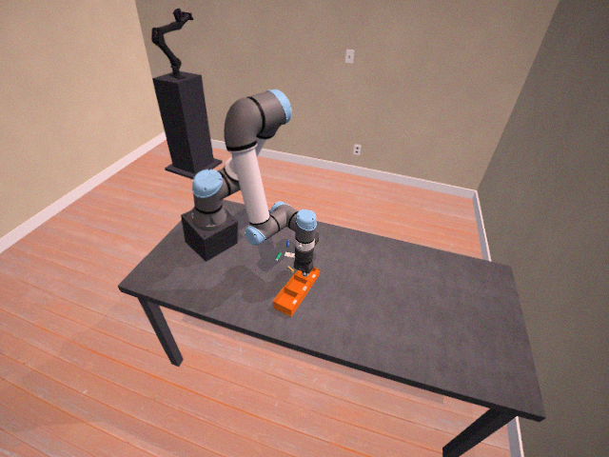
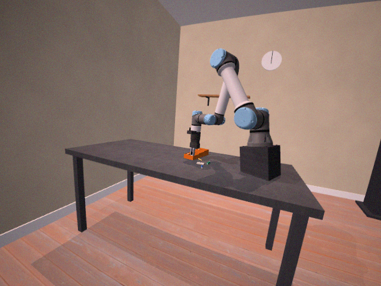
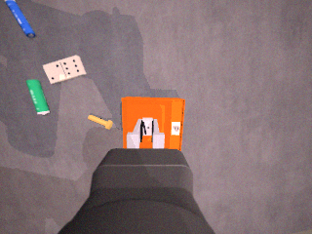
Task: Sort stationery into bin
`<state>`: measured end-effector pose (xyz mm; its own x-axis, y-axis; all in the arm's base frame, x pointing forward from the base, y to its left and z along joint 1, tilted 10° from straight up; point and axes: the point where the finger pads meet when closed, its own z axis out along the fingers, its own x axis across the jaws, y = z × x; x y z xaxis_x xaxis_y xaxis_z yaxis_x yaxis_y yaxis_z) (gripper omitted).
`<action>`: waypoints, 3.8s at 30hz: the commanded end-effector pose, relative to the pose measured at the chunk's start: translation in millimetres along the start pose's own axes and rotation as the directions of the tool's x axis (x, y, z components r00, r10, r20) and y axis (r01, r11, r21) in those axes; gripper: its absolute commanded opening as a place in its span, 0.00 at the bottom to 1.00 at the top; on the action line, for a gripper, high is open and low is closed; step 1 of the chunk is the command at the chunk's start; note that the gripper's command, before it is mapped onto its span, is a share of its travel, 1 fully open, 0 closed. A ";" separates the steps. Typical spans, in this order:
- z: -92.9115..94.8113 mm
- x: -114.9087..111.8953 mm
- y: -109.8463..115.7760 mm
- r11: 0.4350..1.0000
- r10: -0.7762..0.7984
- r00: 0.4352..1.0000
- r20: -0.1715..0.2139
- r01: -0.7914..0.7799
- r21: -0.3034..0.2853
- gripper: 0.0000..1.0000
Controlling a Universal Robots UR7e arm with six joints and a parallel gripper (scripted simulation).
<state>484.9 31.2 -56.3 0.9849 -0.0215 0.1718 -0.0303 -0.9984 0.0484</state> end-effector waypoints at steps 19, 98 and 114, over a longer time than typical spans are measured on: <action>-0.2 0.8 0.1 1.000 0.000 1.000 -0.002 0.000 0.000 0.62; -175.6 0.4 0.1 1.000 0.000 1.000 -0.002 0.000 0.000 1.00; -185.7 0.4 0.1 1.000 0.000 1.000 -0.002 0.000 0.000 1.00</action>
<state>453.3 41.0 126.0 0.9847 -0.0214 0.1728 -0.0303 -0.9984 0.0487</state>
